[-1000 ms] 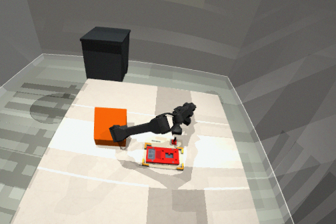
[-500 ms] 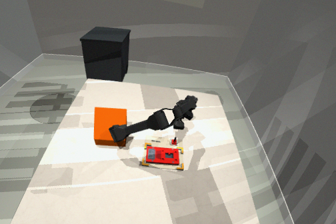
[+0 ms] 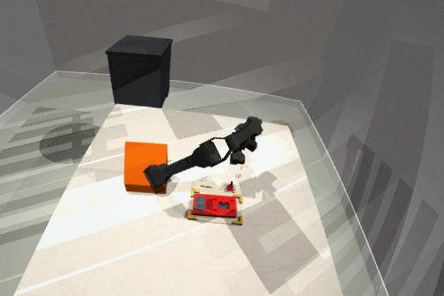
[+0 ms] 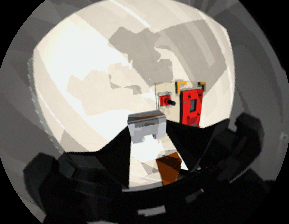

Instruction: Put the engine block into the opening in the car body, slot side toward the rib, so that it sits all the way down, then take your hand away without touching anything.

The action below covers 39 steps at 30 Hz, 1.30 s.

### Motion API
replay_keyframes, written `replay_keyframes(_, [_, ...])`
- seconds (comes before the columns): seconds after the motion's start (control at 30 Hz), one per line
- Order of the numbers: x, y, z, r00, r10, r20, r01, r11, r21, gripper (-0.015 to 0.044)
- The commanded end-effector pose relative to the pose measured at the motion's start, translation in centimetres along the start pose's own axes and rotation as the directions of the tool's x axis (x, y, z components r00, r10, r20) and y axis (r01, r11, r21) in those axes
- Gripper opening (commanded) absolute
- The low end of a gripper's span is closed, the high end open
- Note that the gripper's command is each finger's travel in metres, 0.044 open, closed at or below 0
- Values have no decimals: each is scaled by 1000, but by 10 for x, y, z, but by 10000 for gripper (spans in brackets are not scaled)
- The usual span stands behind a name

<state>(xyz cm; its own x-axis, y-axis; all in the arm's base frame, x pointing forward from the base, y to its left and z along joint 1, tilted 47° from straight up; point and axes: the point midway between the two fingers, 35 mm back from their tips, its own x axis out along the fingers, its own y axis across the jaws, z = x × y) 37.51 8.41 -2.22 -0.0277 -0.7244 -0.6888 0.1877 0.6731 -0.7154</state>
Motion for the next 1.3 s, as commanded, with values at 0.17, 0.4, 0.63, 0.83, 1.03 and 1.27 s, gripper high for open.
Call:
replay_keyframes(0.17, [6, 18, 6, 1000, 2, -2, -2, 1000, 8, 0])
replay_keyframes(0.4, [6, 17, 6, 1000, 2, 18, -2, 1000, 8, 0])
replay_keyframes(0.63, [5, 17, 2, 993, 3, 121, -3, 1000, 5, 0])
replay_keyframes(0.83, [7, 20, -2, 952, 8, 305, -8, 1000, -1, 0])
replay_keyframes(1.03, [12, 24, -7, 874, 16, 486, -13, 1000, -9, 0])
replay_keyframes(1.27, [19, 30, -12, 751, 27, 659, -19, 1000, -20, 0])
